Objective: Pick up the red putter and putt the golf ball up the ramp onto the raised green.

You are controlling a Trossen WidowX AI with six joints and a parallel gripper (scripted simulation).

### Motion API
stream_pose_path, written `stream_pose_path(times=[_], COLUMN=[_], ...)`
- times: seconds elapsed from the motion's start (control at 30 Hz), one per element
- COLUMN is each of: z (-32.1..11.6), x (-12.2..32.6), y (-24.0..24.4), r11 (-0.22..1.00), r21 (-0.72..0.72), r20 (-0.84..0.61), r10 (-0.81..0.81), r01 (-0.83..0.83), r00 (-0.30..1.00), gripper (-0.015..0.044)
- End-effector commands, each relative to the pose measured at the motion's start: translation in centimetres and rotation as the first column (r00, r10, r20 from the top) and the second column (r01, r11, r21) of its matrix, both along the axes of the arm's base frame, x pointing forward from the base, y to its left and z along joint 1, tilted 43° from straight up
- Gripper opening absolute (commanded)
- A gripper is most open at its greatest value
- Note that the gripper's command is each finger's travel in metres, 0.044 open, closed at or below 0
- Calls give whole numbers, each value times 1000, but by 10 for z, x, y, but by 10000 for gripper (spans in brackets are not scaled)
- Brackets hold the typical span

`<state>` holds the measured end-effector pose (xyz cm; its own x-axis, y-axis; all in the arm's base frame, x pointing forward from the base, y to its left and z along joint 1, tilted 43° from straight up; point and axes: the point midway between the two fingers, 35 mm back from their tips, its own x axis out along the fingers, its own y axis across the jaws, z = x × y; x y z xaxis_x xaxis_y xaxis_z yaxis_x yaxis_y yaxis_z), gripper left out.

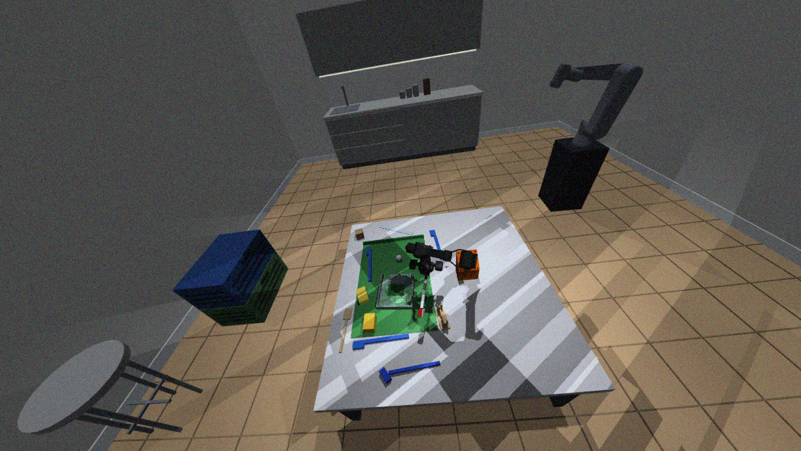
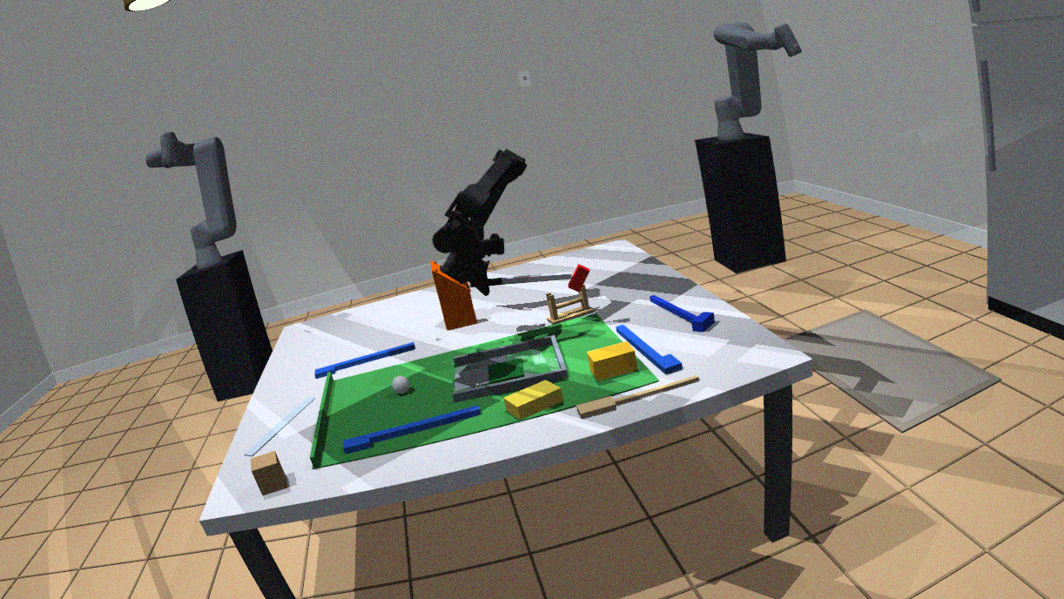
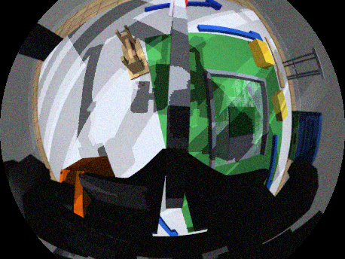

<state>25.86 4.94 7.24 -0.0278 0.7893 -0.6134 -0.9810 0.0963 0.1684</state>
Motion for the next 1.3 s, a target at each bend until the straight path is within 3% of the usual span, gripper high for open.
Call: stream_pose_path(times=[0.0,0.53,1.27], z=[-14,-76,-173], x=[12,21,-22], y=[-25,-110,-216], r11=[994,884,602], r21=[-38,-224,-531], r20=[-93,-411,-631], r10=[-110,-467,-750], r01=[107,410,597], r00=[990,783,196], gripper=[0,0,0])
